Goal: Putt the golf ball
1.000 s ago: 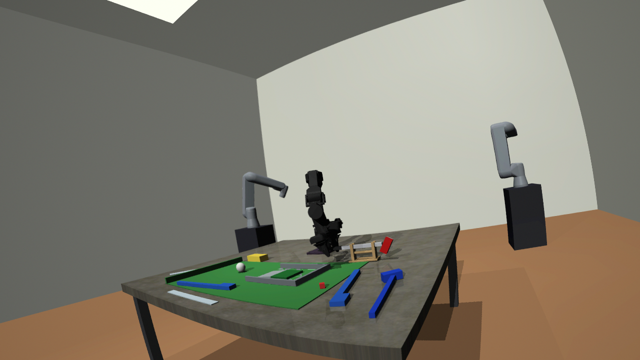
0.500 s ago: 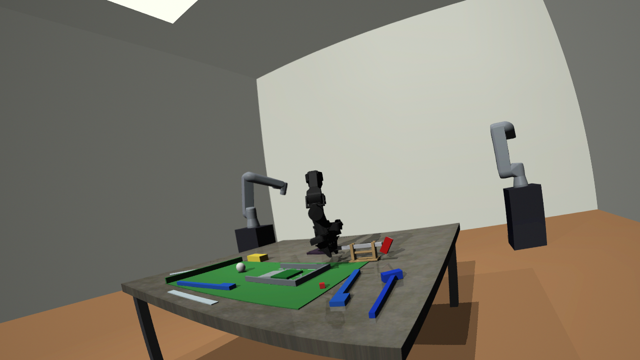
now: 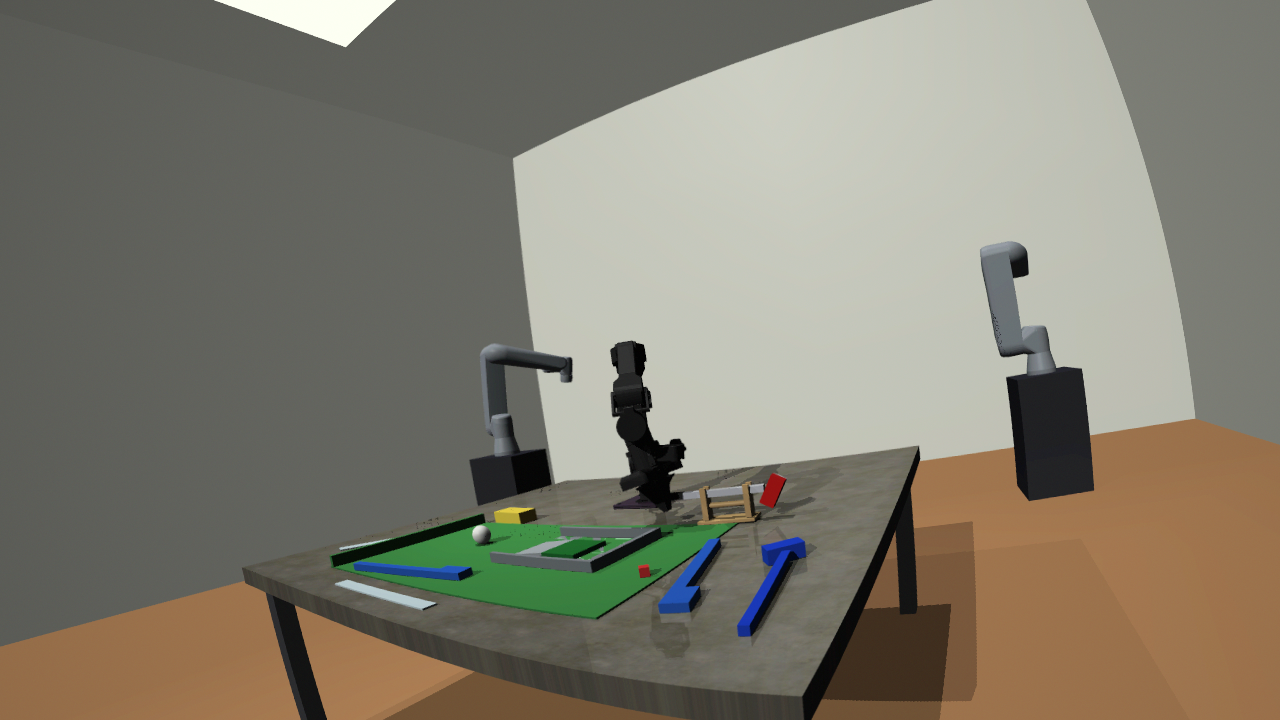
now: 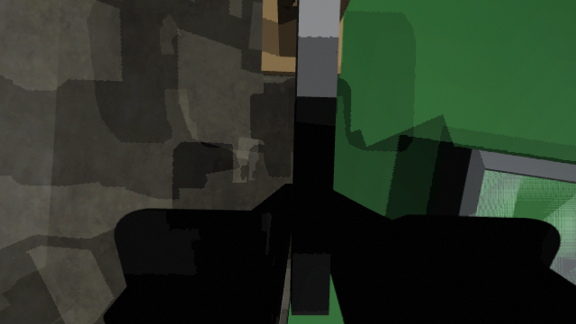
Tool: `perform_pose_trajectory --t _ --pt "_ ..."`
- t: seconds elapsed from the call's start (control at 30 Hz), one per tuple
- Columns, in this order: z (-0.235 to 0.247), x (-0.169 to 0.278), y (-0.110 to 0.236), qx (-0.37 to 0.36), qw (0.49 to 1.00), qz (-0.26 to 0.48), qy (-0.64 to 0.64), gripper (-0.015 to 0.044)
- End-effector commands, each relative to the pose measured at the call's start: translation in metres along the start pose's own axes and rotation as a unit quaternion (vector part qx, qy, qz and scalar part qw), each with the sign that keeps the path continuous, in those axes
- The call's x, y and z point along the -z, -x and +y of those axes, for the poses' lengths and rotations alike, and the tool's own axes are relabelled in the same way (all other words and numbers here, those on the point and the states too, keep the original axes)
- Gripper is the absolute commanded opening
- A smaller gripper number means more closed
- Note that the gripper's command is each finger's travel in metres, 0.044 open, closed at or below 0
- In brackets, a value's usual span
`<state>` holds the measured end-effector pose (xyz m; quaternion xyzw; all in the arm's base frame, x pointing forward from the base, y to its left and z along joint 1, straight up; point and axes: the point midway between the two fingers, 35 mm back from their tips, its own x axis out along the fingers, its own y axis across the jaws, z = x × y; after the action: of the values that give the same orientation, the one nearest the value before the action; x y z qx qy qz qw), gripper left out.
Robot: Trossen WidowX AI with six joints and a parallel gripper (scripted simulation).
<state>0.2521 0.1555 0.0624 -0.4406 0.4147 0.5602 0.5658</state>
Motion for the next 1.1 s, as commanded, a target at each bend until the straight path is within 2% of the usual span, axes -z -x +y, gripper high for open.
perform_pose_trajectory --t 0.0,0.67,0.83,0.87,1.07 --pt "-0.001 -0.001 0.003 0.001 1.0 0.0 0.0 0.0" --pt "-0.002 -0.025 0.094 0.0 1.0 0.0 0.0 0.0" --pt "-0.001 -0.026 0.097 0.0 1.0 0.0 0.0 0.0" --pt "-0.001 -0.022 0.088 -0.007 1.0 0.007 -0.003 0.0" --pt "-0.012 -0.005 0.093 0.001 0.999 0.012 -0.041 0.0"
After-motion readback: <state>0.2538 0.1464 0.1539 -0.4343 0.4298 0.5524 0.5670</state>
